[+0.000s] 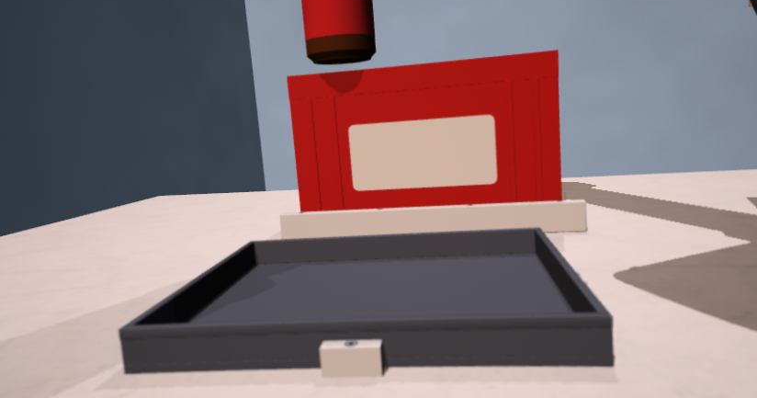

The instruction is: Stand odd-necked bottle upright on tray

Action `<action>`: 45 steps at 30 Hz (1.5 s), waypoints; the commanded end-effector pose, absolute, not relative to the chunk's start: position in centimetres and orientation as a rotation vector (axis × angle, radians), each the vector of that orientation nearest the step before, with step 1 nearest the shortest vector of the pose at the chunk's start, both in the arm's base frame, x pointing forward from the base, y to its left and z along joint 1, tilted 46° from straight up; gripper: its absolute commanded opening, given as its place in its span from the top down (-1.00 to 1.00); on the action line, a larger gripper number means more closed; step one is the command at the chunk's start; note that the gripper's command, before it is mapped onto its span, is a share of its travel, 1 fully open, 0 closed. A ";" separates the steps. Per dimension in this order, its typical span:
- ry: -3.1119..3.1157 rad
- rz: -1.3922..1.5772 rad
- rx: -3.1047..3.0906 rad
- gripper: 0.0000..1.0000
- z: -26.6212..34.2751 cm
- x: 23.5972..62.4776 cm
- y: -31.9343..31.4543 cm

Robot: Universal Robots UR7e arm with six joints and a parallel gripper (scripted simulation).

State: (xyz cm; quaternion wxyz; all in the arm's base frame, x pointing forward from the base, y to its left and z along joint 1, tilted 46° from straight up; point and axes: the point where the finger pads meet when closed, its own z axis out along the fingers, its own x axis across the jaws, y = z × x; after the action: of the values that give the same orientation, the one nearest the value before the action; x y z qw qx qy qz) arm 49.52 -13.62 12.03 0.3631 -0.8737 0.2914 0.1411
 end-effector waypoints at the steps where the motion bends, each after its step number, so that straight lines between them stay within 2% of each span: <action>1: 0.751 0.361 -2.249 1.00 12.5 49.3 -13.3; 45: 0.751 0.361 -2.249 1.00 17.9 46.1 -8.1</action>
State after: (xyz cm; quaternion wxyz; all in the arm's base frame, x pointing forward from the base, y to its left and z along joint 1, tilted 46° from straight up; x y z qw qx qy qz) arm 46.36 -8.59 17.35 0.3631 -0.8737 0.2914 0.1410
